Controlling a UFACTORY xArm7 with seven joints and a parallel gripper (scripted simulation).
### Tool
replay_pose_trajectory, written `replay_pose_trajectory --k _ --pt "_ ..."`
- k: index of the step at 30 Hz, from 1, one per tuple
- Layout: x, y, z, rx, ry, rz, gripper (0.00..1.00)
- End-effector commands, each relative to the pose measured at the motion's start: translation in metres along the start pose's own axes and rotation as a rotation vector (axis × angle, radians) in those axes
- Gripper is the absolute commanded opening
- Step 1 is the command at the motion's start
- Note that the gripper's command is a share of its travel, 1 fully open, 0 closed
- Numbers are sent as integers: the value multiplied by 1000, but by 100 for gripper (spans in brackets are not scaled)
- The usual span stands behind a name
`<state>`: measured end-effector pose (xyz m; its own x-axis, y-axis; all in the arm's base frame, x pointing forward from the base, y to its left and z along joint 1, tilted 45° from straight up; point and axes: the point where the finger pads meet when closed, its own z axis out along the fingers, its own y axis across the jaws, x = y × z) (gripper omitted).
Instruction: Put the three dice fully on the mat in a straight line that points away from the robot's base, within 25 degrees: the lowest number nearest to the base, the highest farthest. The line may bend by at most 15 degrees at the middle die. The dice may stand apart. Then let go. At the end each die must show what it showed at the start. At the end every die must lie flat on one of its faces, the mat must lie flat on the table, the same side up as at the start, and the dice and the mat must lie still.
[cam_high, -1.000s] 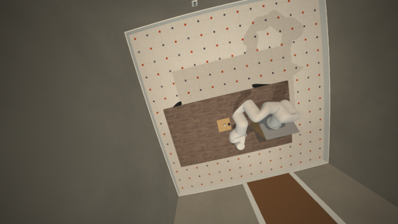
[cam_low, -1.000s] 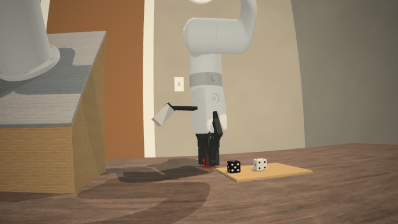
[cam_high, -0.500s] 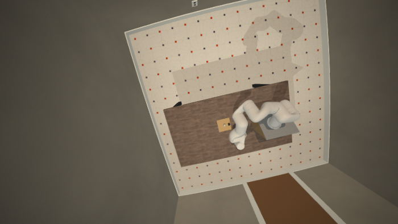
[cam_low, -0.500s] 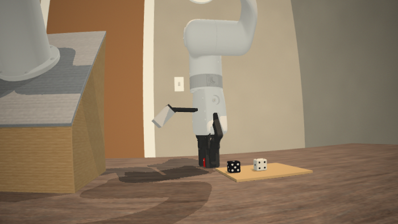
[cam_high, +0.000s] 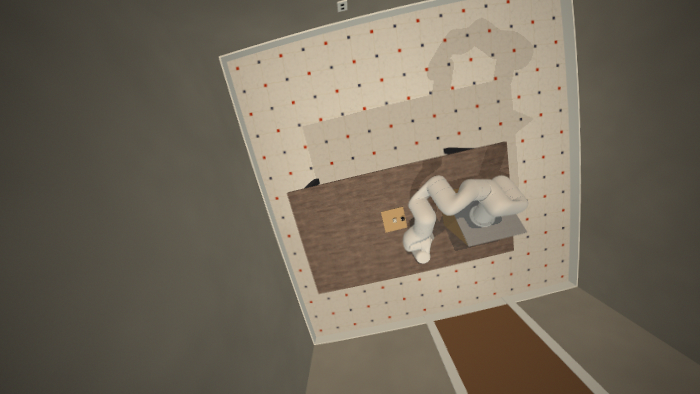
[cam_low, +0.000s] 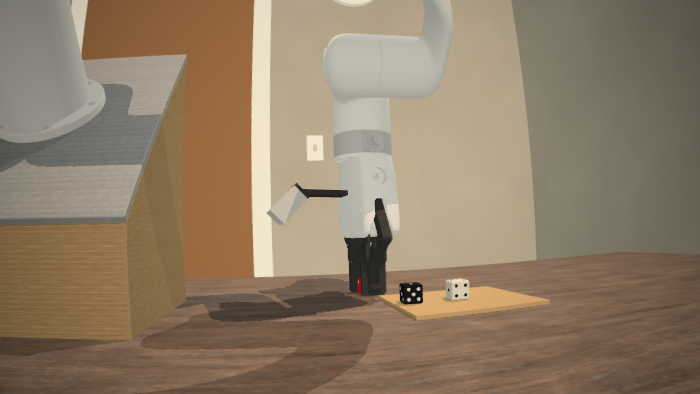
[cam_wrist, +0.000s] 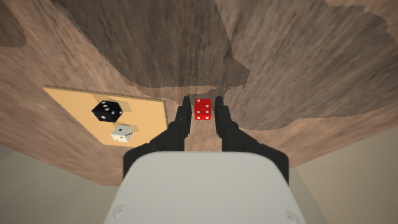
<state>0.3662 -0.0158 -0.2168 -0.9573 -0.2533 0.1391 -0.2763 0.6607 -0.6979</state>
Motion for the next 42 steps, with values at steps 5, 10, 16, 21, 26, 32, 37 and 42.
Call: replay_pose_trajectory --k 5,10,16,21,26,32,37,42 --pt "-1 1 -2 -2 -4 0 36" --pt "-1 1 -2 -2 -4 0 36" --pt "-1 1 -2 -2 -4 0 15" --pt "-1 1 -2 -2 -4 0 15" --pt "-1 1 -2 -2 -4 0 15" --pt "-1 1 -2 -2 -4 0 15" --pt "-1 1 -2 -2 -4 0 15" --pt "-1 1 -2 -2 -4 0 15"
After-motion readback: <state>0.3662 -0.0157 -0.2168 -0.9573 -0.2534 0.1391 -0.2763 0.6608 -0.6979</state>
